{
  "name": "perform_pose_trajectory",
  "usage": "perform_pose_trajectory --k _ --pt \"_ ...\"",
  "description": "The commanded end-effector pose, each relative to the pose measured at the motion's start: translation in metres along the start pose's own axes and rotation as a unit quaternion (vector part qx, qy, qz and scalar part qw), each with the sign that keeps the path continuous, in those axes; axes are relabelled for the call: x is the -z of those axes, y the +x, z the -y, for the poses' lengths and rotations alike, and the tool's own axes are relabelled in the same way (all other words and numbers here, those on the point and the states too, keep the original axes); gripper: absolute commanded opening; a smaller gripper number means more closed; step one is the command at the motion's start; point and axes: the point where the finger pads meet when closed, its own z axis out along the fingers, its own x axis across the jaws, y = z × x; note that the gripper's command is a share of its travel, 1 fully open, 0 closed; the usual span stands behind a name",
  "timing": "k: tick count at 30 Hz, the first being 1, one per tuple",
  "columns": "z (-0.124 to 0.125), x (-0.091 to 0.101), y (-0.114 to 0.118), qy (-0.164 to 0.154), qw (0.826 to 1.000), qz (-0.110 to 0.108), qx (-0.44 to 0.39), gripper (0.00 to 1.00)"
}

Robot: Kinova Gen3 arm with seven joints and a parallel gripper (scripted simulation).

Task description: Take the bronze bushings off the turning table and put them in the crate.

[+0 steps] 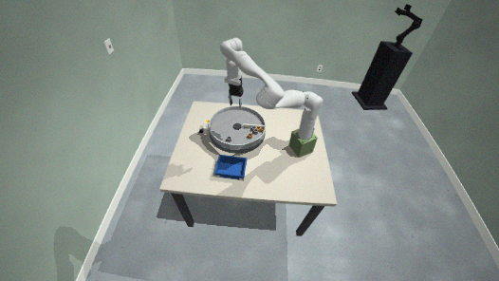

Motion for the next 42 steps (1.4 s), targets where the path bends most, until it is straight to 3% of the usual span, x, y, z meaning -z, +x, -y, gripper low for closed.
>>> perform_pose_trajectory --k 1,9,14,26,31,42 --pt "-0.012 0.005 0.003 0.006 1.000 -0.004 -0.013 1.00" --pt "-0.012 0.005 0.003 0.006 1.000 -0.004 -0.013 1.00" --pt "0.007 -0.009 0.006 0.036 0.998 -0.037 -0.022 1.00" --pt "0.007 -0.009 0.006 0.036 0.998 -0.037 -0.022 1.00" --pt "-0.028 -0.043 -0.016 0.036 0.998 -0.037 -0.022 1.00" --pt "-0.028 -0.043 -0.016 0.036 0.998 -0.037 -0.022 1.00"
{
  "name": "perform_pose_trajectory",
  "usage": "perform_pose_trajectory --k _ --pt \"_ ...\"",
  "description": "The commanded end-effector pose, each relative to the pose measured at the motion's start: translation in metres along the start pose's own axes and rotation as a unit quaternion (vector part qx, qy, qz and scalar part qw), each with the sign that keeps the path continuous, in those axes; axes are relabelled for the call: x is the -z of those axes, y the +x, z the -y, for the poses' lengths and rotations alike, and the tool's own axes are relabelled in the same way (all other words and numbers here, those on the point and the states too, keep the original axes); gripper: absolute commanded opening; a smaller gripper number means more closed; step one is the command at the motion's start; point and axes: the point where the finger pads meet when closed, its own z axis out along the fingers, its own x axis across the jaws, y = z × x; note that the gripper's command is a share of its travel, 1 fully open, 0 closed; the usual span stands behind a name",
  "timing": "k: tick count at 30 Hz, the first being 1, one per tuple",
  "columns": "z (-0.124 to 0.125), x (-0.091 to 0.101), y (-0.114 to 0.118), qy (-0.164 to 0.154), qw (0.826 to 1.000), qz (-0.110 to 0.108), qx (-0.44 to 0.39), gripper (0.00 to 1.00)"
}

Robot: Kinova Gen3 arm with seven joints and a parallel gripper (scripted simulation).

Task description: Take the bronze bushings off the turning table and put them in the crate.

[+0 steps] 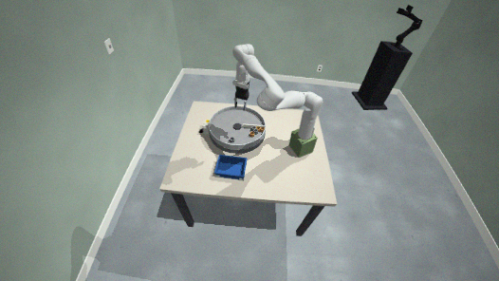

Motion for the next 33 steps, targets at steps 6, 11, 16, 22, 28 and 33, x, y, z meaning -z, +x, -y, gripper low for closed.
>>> perform_pose_trajectory --k 6,11,16,22,28,33 --pt "-0.038 -0.028 -0.023 0.000 1.000 -0.001 0.000 1.00" --pt "-0.038 -0.028 -0.023 0.000 1.000 -0.001 0.000 1.00" --pt "-0.038 -0.028 -0.023 0.000 1.000 -0.001 0.000 1.00" --pt "-0.067 -0.052 -0.041 0.000 1.000 -0.001 0.000 1.00" --pt "-0.075 -0.057 -0.046 0.000 1.000 -0.001 0.000 1.00" --pt "-0.075 -0.057 -0.046 0.000 1.000 -0.001 0.000 1.00"
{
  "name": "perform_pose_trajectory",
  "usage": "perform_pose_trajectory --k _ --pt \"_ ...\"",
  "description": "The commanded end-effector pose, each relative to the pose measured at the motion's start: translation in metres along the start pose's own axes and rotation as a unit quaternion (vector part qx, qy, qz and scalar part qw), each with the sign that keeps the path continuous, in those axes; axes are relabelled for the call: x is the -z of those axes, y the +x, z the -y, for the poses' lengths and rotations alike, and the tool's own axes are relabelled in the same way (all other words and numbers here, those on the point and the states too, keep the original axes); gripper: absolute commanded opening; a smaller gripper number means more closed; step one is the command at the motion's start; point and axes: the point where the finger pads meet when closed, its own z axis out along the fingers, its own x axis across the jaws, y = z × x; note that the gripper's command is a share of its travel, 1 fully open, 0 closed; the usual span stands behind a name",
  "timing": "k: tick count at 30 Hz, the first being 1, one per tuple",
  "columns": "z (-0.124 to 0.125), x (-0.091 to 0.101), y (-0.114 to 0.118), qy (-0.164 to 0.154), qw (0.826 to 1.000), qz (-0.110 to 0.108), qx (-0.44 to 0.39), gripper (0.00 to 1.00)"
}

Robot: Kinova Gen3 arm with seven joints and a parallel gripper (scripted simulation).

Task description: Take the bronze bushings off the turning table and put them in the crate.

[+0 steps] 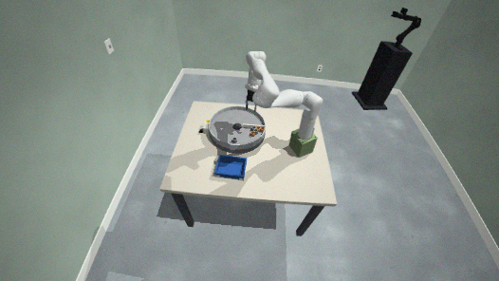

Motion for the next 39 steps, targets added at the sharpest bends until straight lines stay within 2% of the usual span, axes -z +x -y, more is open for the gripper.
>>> perform_pose_trajectory --k 1,2,7,19,24,39 --pt "0.000 0.001 0.000 0.000 1.000 -0.001 -0.001 1.00" --pt "0.000 0.001 0.000 0.000 1.000 -0.001 -0.001 1.00" --pt "-0.038 -0.029 -0.023 0.000 1.000 -0.001 0.000 1.00" --pt "-0.038 -0.029 -0.023 0.000 1.000 -0.001 0.000 1.00" --pt "-0.075 -0.058 -0.046 0.000 1.000 -0.001 0.000 1.00" --pt "-0.074 -0.058 -0.046 0.000 1.000 0.000 0.001 1.00"
